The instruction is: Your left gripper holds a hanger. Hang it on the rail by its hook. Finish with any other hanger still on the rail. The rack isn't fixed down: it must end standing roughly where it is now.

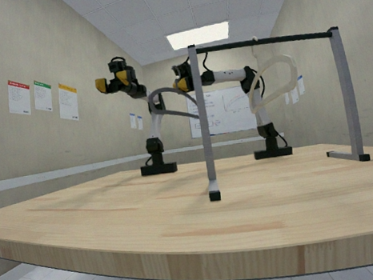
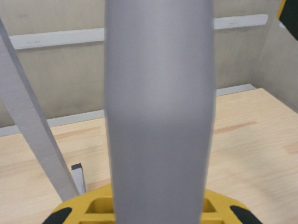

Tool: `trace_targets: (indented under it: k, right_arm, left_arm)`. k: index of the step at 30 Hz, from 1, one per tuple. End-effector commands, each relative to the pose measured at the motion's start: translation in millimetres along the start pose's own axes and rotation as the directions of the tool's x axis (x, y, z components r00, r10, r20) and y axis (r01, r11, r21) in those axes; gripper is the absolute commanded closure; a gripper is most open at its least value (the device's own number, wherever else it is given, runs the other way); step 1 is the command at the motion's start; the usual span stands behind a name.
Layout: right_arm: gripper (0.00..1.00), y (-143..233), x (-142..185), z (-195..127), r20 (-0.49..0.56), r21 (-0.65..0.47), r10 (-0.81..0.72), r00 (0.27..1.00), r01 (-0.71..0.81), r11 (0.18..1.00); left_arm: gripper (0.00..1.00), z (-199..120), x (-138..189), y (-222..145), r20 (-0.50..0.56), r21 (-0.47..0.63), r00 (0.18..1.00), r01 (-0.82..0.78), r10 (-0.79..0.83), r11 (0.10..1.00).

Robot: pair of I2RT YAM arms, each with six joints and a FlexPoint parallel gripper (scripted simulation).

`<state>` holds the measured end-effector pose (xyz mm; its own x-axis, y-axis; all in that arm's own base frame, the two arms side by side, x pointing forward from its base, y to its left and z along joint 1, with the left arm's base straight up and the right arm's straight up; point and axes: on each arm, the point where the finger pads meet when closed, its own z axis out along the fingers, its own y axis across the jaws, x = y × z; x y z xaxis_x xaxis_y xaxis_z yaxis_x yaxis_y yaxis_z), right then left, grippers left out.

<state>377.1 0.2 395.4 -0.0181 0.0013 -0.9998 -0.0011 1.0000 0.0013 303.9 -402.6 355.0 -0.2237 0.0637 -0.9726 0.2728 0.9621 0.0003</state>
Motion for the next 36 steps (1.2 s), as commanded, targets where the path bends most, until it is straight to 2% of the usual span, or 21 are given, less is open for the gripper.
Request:
trace_targets:
  k: [1,23,26,29,32,34,36]
  right_arm:
    - [0.00,-0.2,-6.6,-1.8,0.018,0.001,-0.001,1.000,0.001,1.000]
    - [0.00,-0.2,-6.6,-1.8,0.018,0.001,-0.001,1.000,0.001,1.000]
    - [0.00,4.7,-4.1,-5.2,-0.017,-0.012,-0.002,1.000,0.001,1.000]
    - [0.00,22.4,3.4,-12.7,-0.081,-0.061,-0.007,0.997,0.002,0.998]
    - [0.00,63.2,1.9,-33.9,-0.149,-0.180,-0.032,0.988,0.005,0.984]
    - [0.00,63.2,1.9,-33.9,-0.149,-0.180,-0.032,0.988,0.005,0.984]
    - [0.00,95.8,-3.6,-58.5,-0.185,-0.287,-0.062,0.981,0.006,0.958]
  left_arm:
    - [1.00,-2.8,-7.4,1.5,0.013,0.003,1.000,0.016,-0.016,1.000]
    - [1.00,-2.8,-7.4,1.5,0.013,0.003,1.000,0.016,-0.016,1.000]
    - [1.00,-9.5,-6.3,9.7,0.012,-0.019,0.999,0.031,-0.031,0.999]
    - [1.00,-18.4,-0.4,17.9,0.013,-0.046,0.999,0.054,-0.053,0.997]
    - [1.00,-40.3,15.5,34.7,0.012,-0.080,0.997,0.078,-0.077,0.994]
    - [1.00,-40.3,15.5,34.7,0.012,-0.080,0.997,0.078,-0.077,0.994]
    - [1.00,-59.2,31.4,49.7,0.013,-0.099,0.996,0.087,-0.086,0.991]
